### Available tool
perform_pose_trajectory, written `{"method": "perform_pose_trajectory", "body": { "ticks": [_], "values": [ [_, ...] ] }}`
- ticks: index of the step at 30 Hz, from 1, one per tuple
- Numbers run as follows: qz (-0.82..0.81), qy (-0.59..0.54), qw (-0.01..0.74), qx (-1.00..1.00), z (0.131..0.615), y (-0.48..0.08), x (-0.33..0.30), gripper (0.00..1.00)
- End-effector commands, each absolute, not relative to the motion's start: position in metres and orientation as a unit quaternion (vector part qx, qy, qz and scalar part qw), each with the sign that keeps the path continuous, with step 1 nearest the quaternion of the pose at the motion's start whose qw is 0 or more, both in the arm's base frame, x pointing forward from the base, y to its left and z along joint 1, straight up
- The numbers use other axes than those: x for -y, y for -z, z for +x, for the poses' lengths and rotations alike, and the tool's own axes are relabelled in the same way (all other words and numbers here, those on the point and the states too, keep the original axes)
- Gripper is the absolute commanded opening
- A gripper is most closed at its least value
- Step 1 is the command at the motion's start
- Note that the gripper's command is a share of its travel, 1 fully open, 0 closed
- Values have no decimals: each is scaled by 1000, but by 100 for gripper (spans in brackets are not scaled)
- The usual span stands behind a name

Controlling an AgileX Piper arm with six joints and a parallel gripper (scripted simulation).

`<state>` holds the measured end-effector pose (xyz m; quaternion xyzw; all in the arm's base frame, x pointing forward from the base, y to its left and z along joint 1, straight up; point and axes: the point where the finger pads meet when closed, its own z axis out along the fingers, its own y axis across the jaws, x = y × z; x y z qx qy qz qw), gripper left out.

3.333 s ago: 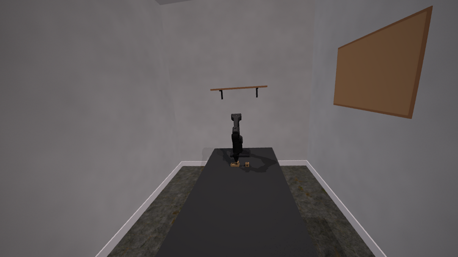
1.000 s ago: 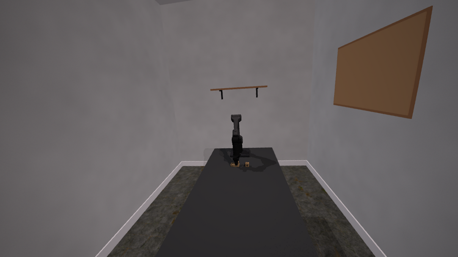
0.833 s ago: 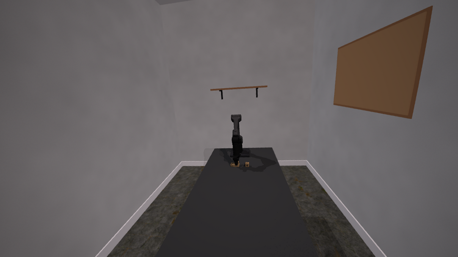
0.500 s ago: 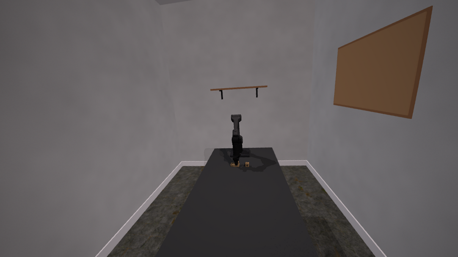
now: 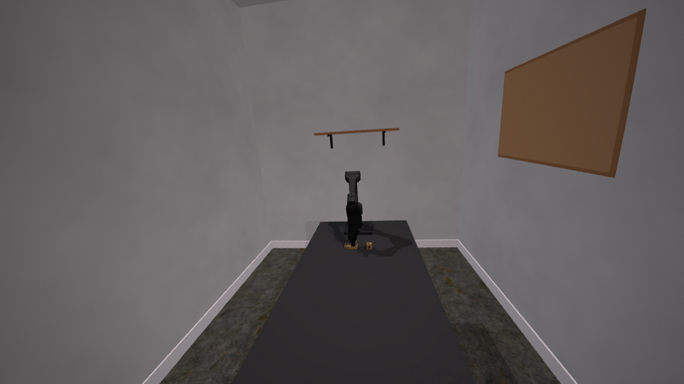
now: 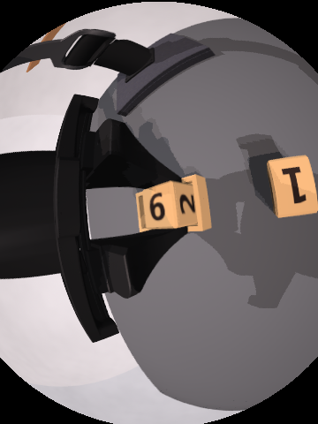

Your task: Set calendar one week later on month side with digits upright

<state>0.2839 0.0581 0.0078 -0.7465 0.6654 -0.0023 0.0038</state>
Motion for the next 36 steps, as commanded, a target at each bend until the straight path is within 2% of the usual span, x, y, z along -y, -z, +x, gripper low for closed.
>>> {"method": "perform_pose_trajectory", "body": {
  "ticks": [1,29,36],
  "values": [
    [-746,2,3,-665,283,-7,-58,36],
    [-746,2,3,-665,283,-7,-58,36],
    [-746,3,5,-665,285,-30,-58,36]
  ]
}}
